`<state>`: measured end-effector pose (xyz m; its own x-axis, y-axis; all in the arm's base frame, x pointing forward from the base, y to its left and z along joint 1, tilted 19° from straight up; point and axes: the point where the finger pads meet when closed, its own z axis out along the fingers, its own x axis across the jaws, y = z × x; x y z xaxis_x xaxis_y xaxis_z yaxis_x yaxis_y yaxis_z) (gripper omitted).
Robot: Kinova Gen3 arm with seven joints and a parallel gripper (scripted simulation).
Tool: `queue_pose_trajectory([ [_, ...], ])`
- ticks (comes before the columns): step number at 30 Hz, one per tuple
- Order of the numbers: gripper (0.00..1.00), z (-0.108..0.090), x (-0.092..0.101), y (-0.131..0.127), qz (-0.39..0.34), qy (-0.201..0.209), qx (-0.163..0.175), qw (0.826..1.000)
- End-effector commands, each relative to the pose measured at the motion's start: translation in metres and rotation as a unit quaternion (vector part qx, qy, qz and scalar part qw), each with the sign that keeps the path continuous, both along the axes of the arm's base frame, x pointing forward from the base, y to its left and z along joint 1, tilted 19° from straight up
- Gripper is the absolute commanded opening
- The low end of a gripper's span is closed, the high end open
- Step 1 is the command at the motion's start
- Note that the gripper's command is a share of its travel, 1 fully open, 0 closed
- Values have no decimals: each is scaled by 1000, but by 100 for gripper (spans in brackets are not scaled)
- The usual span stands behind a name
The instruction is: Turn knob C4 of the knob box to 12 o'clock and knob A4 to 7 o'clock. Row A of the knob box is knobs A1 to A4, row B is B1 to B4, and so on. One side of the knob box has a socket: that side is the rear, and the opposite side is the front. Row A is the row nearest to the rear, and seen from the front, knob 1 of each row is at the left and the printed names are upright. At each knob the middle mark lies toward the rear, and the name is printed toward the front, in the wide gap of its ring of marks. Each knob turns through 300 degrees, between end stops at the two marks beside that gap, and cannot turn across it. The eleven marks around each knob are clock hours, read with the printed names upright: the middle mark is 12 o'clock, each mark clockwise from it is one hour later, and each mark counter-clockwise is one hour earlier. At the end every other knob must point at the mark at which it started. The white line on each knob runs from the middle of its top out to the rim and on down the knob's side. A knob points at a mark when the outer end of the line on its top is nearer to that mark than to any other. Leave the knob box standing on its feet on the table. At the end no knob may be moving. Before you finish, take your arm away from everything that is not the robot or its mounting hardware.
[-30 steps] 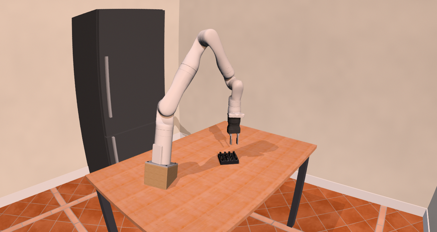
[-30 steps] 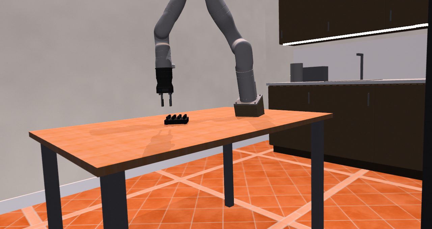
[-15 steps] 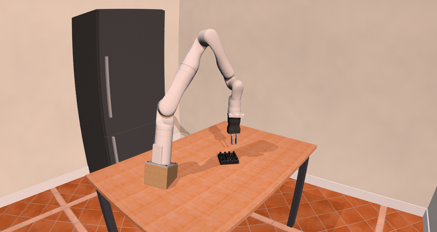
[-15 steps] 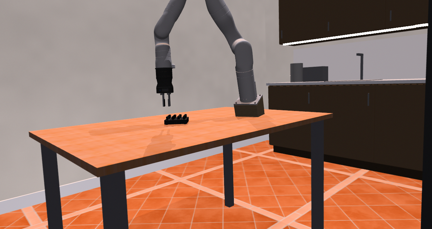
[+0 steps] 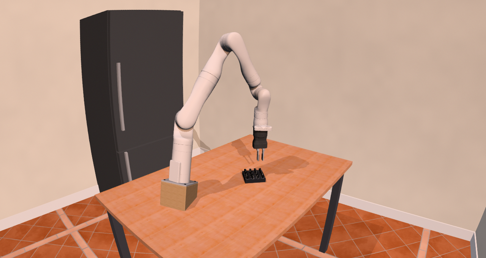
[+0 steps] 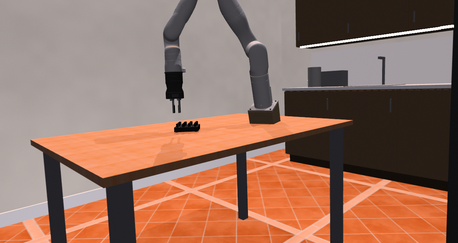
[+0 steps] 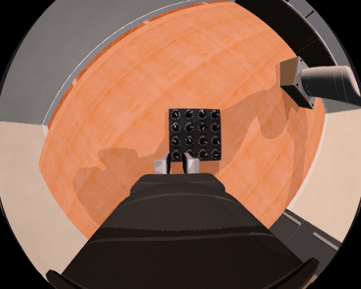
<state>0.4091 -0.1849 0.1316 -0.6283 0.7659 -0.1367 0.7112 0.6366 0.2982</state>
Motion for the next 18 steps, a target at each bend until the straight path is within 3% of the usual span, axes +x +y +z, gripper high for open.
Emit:
queue_pose_trajectory([
  [1,46,1,0,0,0,-1,0,1000],
  [18,46,-4,2,0,0,-1,0,1000],
])
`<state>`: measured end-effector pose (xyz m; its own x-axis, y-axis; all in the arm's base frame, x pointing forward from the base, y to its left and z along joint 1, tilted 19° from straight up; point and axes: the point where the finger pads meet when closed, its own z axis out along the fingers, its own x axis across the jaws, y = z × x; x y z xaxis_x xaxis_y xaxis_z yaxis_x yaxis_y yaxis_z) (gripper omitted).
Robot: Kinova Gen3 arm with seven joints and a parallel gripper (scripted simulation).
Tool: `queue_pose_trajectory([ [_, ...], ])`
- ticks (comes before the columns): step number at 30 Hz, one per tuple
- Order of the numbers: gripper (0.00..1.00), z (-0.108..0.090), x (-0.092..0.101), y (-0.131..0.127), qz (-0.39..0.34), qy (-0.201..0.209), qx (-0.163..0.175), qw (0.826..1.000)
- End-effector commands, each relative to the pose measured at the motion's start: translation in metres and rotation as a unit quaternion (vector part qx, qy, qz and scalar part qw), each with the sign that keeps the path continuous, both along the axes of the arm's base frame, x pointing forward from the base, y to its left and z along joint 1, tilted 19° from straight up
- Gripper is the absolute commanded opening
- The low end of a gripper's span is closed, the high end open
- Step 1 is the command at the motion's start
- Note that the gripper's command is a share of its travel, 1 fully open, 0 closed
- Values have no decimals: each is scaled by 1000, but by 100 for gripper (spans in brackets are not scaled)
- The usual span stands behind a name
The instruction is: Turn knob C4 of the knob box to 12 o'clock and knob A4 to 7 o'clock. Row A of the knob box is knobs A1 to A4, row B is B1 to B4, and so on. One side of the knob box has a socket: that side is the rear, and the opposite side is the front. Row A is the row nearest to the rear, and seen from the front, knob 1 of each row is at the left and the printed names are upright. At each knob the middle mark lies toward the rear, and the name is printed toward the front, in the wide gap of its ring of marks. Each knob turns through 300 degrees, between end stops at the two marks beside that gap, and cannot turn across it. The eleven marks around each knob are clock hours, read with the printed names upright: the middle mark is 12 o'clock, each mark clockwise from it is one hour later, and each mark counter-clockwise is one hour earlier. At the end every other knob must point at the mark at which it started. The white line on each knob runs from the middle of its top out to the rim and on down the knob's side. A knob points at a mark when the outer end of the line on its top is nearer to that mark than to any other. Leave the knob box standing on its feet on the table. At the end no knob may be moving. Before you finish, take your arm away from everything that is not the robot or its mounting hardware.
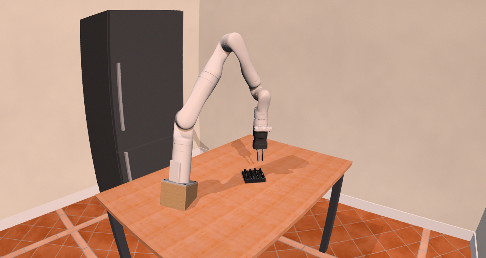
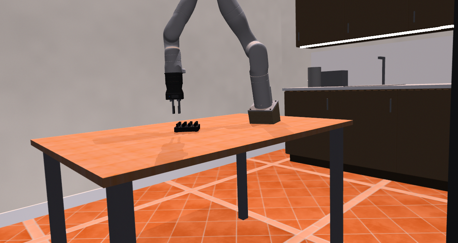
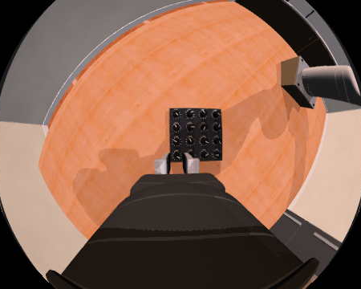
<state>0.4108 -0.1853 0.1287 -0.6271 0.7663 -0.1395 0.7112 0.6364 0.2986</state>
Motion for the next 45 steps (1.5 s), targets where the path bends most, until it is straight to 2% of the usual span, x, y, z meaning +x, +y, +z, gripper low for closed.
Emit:
queue_pose_trajectory([
  [1,46,-2,0,1,0,0,0,1000],
  [24,46,-27,9,3,0,0,0,1000],
  [45,46,-38,13,4,0,0,0,1000],
])
